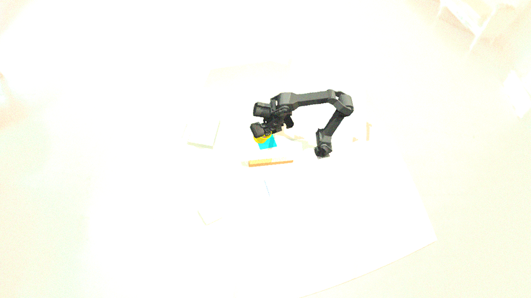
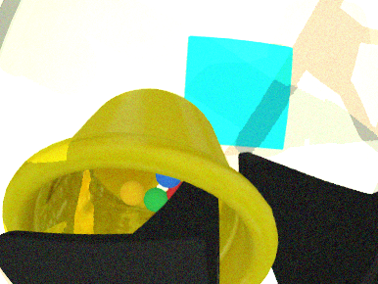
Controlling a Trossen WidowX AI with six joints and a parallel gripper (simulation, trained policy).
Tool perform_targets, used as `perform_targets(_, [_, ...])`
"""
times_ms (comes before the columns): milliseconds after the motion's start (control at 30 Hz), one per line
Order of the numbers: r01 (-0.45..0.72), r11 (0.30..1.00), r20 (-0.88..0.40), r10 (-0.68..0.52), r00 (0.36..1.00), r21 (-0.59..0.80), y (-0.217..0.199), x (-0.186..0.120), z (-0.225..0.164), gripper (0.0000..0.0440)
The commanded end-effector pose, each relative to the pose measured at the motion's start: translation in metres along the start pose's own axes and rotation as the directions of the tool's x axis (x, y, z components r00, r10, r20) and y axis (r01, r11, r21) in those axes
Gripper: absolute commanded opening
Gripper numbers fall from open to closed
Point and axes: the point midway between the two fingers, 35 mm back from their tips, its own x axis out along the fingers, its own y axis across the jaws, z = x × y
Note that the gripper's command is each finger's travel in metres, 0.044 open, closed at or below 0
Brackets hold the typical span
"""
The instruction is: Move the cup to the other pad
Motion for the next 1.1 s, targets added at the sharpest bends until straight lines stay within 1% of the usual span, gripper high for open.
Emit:
perform_targets(0, [0.001, 1.000, 0.009, -0.001, 1.000, 0.009, -0.004, 0.005, 0.004, 0.0000])
perform_targets(400, [0.014, 0.998, 0.014, -0.015, 1.000, 0.058, -0.022, 0.029, 0.008, 0.0003])
perform_targets(700, [0.042, 0.995, 0.007, -0.043, 0.999, 0.087, -0.040, 0.047, 0.005, 0.0028])
perform_targets(933, [0.047, 0.993, 0.014, -0.048, 0.999, 0.109, -0.049, 0.058, 0.006, 0.0072])
perform_targets(967, [0.043, 0.993, 0.017, -0.045, 0.999, 0.113, -0.050, 0.059, 0.007, 0.0087])
perform_targets(1067, [0.010, 0.992, 0.030, -0.014, 0.999, 0.128, -0.047, 0.057, 0.011, 0.0154])
